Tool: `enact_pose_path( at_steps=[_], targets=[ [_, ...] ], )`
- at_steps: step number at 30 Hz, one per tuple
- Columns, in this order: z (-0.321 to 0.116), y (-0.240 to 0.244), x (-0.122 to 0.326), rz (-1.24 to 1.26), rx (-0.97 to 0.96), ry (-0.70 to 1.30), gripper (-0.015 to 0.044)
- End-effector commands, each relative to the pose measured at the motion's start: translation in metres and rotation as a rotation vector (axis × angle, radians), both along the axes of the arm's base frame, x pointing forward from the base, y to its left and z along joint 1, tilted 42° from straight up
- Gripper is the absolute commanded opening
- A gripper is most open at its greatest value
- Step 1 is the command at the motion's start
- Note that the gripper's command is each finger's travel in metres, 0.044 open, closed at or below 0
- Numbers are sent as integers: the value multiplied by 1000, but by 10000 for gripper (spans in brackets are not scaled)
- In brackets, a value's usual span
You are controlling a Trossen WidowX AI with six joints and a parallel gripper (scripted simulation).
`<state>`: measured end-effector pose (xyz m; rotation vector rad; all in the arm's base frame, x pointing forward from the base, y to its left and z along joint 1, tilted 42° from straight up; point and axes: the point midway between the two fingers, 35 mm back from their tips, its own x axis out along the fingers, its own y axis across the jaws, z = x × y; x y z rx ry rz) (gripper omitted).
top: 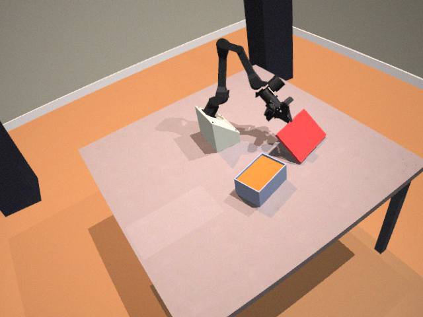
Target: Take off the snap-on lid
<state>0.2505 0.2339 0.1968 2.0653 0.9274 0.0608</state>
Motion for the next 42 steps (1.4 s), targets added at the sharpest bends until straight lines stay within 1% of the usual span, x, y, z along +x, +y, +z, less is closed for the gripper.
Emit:
enact_pose_path(
  at_steps=[1,42],
  targets=[
    [-7,3,-1,1,-6,11,0],
    [-31,25,-1,1,-5,12,0]
  ],
)
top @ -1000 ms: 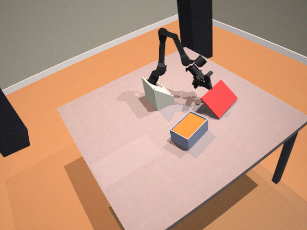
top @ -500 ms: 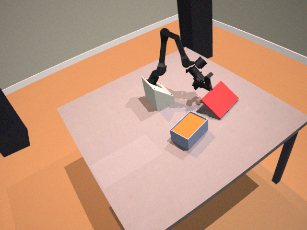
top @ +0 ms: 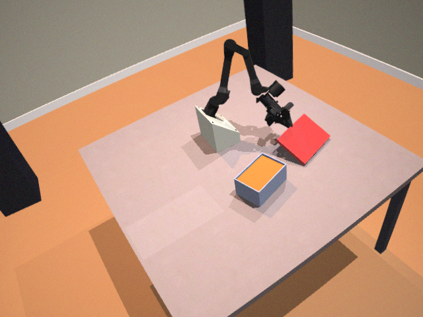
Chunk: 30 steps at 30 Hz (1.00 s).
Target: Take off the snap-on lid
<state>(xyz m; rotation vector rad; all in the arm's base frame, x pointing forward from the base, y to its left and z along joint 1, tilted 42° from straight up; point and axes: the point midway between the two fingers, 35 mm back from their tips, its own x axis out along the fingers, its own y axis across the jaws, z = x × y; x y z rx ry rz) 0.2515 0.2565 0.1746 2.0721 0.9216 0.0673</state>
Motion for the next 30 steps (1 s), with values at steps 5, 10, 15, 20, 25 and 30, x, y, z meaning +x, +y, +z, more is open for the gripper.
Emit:
enact_pose_path(
  at_steps=[5,10,15,20,25,30],
  targets=[
    [-12,5,-2,5,-12,17,0],
    [-15,8,-2,5,-12,17,0],
    [-18,10,-2,5,-12,17,0],
    [-21,13,-2,5,-12,17,0],
    [-14,12,-1,5,-12,17,105],
    [-14,12,-1,5,-12,17,236]
  ],
)
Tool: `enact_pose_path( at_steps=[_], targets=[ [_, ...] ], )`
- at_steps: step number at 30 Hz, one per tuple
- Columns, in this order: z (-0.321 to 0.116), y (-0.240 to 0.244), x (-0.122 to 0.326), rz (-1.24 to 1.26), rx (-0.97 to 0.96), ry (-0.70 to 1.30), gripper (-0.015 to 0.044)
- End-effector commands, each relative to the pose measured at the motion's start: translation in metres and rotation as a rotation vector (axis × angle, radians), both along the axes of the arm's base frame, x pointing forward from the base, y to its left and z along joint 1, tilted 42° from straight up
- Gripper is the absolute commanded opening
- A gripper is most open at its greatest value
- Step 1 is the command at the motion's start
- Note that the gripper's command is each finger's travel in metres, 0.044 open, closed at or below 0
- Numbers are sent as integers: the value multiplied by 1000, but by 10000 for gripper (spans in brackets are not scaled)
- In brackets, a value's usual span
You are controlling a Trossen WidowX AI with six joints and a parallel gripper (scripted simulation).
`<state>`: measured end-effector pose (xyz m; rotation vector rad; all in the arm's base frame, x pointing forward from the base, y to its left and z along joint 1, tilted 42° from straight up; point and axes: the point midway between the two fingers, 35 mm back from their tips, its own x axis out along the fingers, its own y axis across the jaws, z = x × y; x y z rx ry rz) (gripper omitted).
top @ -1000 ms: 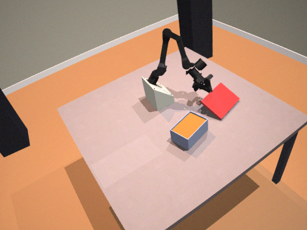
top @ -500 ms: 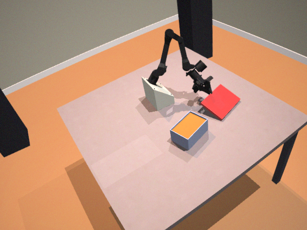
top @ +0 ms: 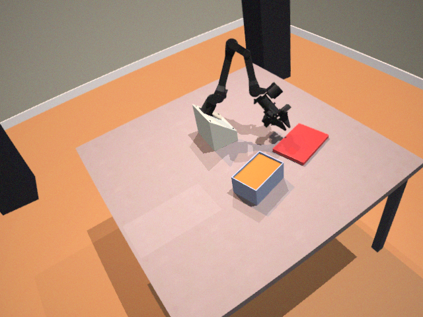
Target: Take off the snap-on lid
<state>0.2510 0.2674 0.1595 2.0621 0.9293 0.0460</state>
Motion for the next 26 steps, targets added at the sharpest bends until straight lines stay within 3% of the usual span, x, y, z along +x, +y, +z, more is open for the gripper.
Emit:
enact_pose_path(
  at_steps=[1,3,10,26],
  targets=[
    [1,1,0,4,2,2,263],
    [1,1,0,4,2,2,275],
    [-3,-3,-12,4,2,3,440],
    [-11,-11,-42,4,2,5,440]
  ],
)
